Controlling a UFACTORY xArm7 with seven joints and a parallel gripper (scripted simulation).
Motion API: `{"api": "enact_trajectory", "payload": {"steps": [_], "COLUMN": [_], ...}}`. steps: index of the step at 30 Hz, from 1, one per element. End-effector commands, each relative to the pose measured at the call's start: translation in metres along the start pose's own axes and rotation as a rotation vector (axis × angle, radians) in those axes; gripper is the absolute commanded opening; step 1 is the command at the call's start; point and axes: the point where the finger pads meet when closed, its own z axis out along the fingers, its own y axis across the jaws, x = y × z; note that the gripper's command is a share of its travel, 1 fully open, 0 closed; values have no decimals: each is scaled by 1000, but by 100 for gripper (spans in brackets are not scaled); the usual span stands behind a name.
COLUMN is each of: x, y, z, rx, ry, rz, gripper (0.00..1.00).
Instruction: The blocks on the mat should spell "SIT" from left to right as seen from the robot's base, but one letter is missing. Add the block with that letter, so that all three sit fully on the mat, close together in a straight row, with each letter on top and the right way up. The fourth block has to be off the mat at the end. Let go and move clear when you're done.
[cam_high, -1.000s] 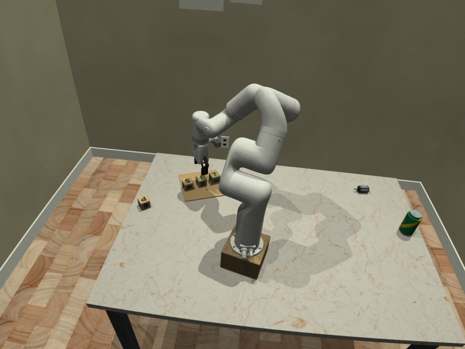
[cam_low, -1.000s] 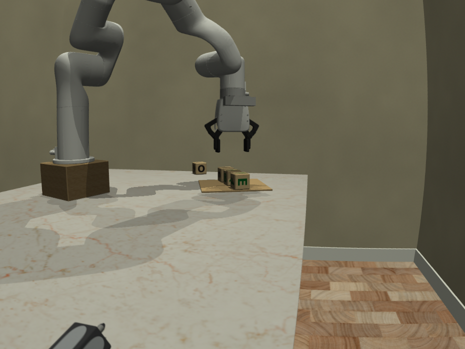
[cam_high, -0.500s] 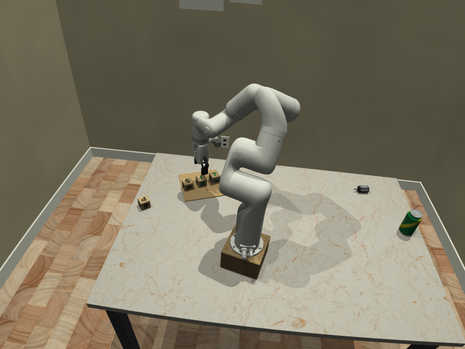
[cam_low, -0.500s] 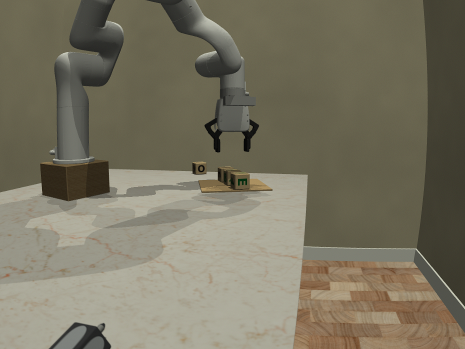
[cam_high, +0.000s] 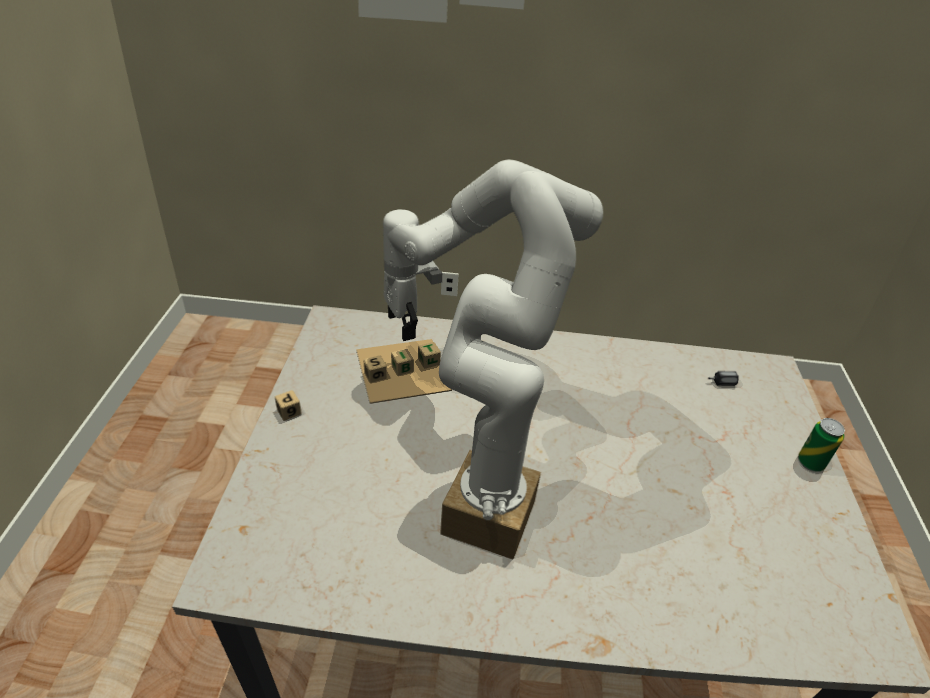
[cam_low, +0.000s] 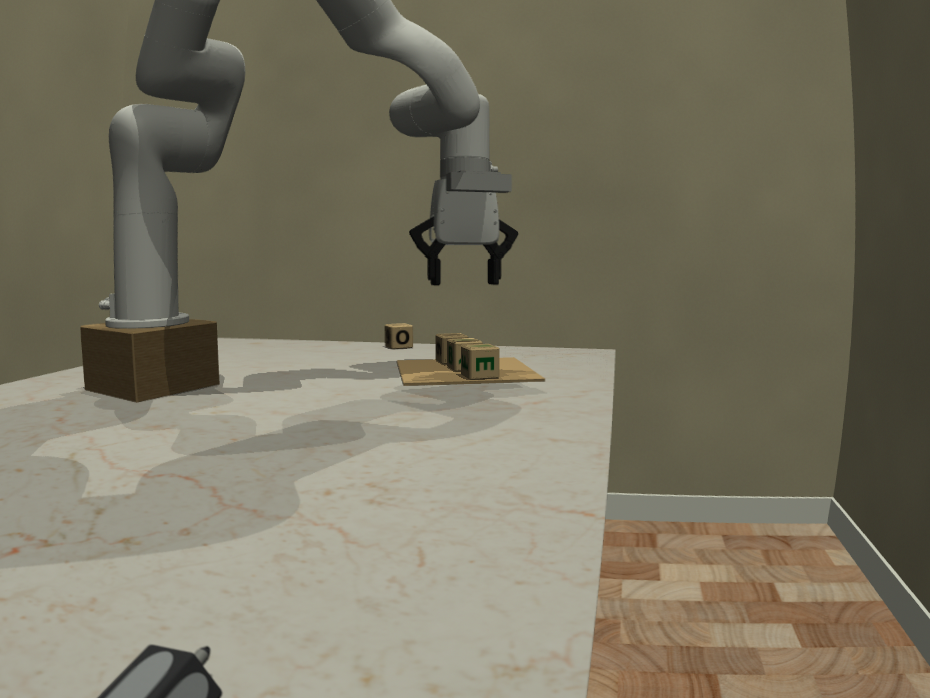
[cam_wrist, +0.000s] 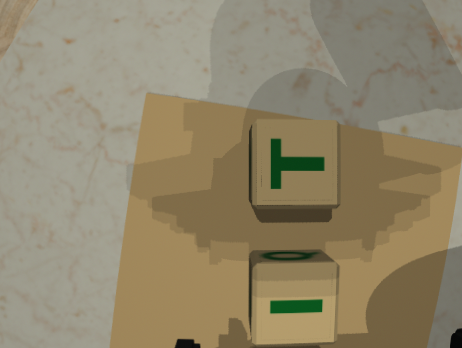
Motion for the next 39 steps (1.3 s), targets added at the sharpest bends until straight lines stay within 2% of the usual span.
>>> {"api": "enact_trajectory", "payload": {"steps": [1,4,6,13,39], "x": [0,0,0,0,0], "y": [-1,-1,-1,-1,-1], "z": [-21,-36,-36,-56,-58], "rx": [4,4,4,4,4], "ry": [-1,-1,-1,-1,-1], "rz": [0,0,0,0,0], "gripper": [100,100,100,100,100]}}
